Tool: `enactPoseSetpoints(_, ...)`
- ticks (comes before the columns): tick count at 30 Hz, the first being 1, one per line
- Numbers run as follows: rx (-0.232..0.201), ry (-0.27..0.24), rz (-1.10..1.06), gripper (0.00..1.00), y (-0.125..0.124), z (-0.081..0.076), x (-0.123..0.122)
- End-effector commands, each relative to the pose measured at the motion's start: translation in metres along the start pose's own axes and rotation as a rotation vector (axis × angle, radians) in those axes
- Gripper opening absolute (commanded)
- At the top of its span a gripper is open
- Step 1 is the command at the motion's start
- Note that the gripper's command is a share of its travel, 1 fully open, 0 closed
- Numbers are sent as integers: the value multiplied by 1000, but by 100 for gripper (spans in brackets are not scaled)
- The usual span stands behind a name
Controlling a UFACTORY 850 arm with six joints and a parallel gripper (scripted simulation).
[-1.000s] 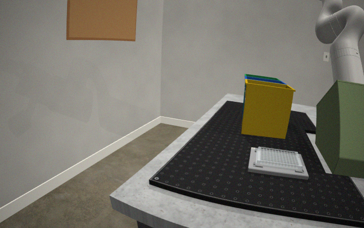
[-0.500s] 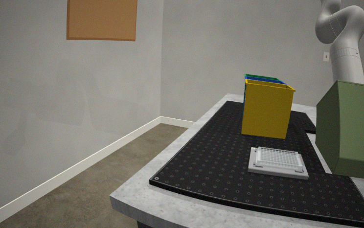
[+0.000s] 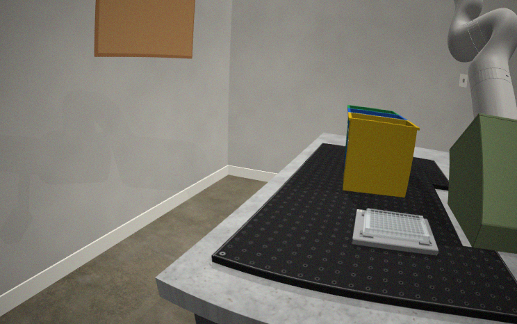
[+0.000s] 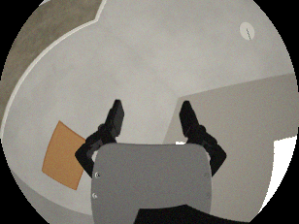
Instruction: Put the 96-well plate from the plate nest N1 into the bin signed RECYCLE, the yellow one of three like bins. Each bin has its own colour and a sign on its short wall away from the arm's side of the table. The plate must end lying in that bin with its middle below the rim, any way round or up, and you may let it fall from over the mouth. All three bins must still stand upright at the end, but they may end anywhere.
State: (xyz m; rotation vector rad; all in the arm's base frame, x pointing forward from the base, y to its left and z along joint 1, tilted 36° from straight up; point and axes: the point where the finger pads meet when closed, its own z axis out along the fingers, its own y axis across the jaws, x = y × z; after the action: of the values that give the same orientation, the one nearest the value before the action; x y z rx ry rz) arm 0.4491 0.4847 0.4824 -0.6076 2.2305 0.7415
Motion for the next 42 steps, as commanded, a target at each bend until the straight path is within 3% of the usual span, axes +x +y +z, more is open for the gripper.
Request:
enactPoseSetpoints(1,8,70,-79,100,-2,13,15)
enactPoseSetpoints(6,8,70,-79,100,-3,19,21)
enactPoseSetpoints(10,3,138,-186,100,-5,30,37)
enactPoseSetpoints(14,3,138,-186,100,-7,38,48)
enactPoseSetpoints(18,-7,208,-293,100,-10,49,65)
enactPoseSetpoints(23,-7,208,-293,100,-12,56,76)
enactPoseSetpoints(27,-21,278,-398,100,-16,65,93)
enactPoseSetpoints(31,-21,278,-398,100,-18,71,105)
enactPoseSetpoints(35,-40,350,-503,100,-23,80,123)
enactPoseSetpoints(40,-40,350,-503,100,-25,86,134)
enactPoseSetpoints(42,-52,388,-556,100,-28,89,143)
